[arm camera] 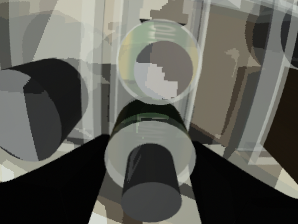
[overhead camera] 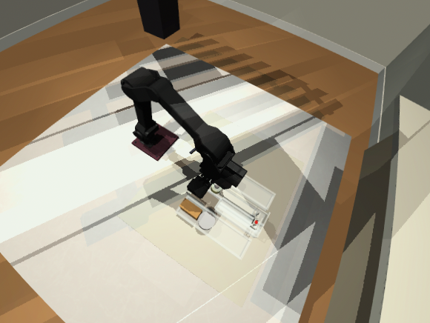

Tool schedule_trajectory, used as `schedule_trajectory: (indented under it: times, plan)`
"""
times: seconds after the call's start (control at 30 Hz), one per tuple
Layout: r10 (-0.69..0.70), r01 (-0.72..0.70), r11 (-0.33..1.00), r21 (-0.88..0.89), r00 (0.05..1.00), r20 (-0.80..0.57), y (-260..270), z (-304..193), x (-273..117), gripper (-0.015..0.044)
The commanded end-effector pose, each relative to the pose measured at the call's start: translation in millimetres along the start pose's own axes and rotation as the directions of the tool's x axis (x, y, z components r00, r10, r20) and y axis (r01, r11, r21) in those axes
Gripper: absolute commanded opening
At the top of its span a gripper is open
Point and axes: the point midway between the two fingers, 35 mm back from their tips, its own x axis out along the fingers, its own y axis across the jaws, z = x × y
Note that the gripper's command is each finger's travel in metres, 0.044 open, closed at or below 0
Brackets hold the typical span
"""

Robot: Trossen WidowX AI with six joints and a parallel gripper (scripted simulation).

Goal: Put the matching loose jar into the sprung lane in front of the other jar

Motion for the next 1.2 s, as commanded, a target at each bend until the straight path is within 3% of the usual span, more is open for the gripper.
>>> schedule_trajectory:
  times: [0.0, 1.17]
  plan:
    - [-0.003, 0.003, 1.0, 0.004, 1.0, 0.023, 0, 6, 1, 0.0]
    - [-0.003, 0.003, 1.0, 0.004, 1.0, 0.023, -1, 4, 12, 0.0]
